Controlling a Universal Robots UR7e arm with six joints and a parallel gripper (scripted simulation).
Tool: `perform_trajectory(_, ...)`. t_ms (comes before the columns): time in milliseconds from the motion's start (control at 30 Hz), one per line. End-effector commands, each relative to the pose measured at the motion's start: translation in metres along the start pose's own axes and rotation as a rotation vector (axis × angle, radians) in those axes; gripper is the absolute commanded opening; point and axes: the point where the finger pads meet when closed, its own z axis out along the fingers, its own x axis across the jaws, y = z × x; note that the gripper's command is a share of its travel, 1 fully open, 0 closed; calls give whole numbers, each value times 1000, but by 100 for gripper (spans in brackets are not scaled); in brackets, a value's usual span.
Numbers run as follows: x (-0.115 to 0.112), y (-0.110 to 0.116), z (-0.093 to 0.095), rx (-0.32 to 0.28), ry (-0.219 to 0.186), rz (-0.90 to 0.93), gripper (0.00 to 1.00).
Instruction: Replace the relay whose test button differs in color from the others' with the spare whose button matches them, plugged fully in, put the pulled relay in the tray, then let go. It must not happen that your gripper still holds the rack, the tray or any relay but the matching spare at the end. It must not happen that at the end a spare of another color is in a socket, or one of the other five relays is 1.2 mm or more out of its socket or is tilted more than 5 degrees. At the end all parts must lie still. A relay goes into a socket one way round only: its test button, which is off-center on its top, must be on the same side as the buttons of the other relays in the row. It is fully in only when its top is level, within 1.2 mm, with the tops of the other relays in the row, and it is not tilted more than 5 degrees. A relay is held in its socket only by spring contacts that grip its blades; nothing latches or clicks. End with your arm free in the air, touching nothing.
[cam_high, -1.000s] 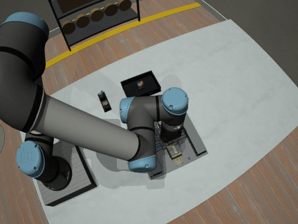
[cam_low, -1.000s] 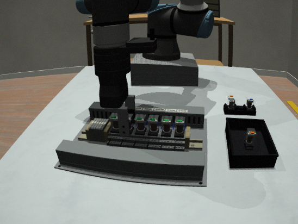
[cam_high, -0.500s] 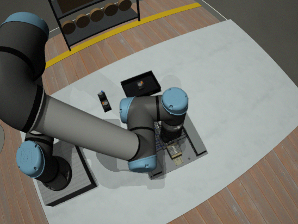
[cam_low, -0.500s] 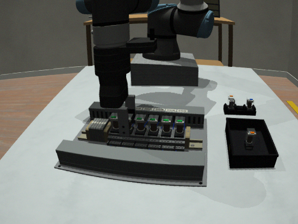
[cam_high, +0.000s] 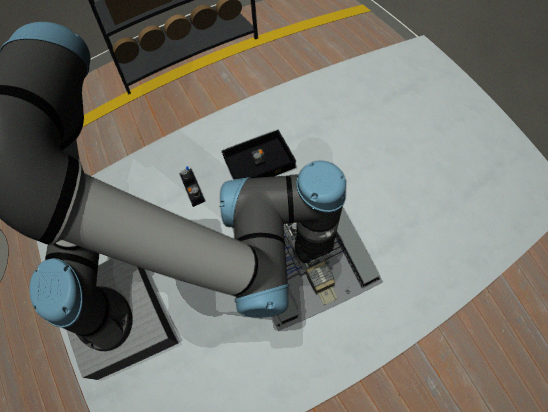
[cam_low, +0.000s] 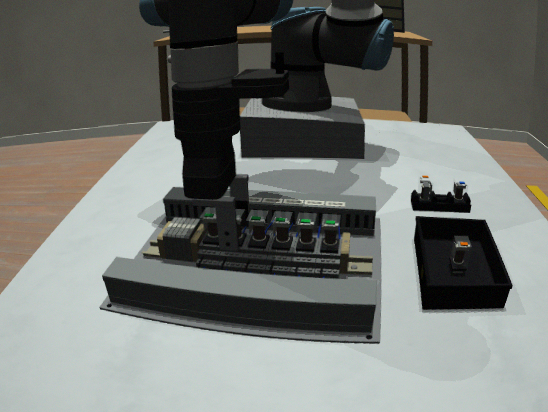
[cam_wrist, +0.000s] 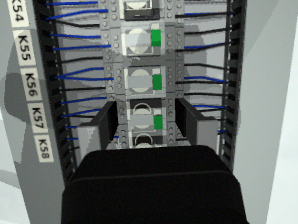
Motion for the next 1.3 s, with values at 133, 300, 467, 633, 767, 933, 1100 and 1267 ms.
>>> perform_trajectory(133, 0, 0, -1, 0, 2, 0, 100)
perform_trajectory(300, 0, 0, -1, 0, 2, 0, 100)
perform_trajectory(467, 0, 0, -1, 0, 2, 0, 100)
perform_trajectory(633, 0, 0, -4, 0, 1, 0, 100)
perform_trajectory(767, 0, 0, -5, 1, 1, 1, 100)
perform_trajectory(933, 0, 0, -5, 1, 1, 1, 100)
perform_trajectory(1100, 0, 0, -5, 1, 1, 1, 100)
perform_trajectory(1267, 0, 0, -9, 1, 1, 1, 100)
